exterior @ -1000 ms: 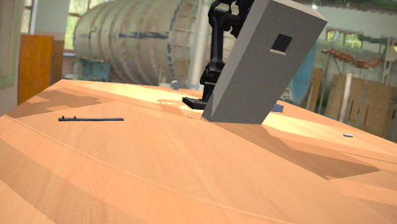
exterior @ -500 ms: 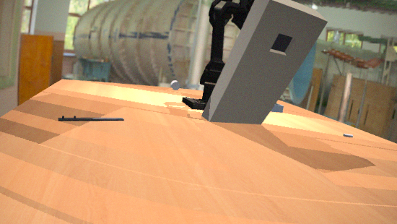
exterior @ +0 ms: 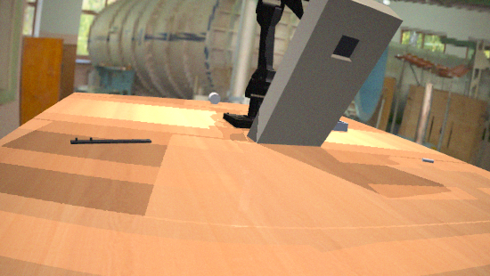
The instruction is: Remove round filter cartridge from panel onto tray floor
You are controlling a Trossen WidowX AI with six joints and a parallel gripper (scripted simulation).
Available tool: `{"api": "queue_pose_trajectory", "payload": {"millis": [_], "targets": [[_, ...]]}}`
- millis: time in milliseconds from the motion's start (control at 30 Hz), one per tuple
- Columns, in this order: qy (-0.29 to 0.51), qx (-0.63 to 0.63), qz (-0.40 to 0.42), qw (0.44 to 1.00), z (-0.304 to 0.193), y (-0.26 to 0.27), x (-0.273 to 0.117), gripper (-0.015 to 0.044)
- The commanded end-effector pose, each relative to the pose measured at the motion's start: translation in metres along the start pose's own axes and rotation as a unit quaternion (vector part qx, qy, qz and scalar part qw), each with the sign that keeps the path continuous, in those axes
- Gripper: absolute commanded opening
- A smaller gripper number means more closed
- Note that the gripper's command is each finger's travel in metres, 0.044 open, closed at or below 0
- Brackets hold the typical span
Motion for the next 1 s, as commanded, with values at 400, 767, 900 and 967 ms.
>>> {"api": "queue_pose_trajectory", "payload": {"millis": [400,767,900,967], "targets": [[-0.001,0.000,0.002,1.000,0.005,0.046,0.002,0.0000],[-0.005,0.001,0.004,1.000,0.003,0.083,0.006,0.0000],[-0.001,-0.018,0.015,1.000,0.001,0.083,0.005,0.0000],[-0.001,-0.042,0.028,0.999,-0.002,0.092,0.005,0.0000]]}}
Point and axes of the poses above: the point midway between the two fingers, 35 mm back from their tips, its own x axis out along the fingers, its own y axis across the jaws, z = x × y, the point moved 1 cm from there along -x, back along the fingers, and after that the axes turned 2 degrees about -x, right-handed, at the moved point
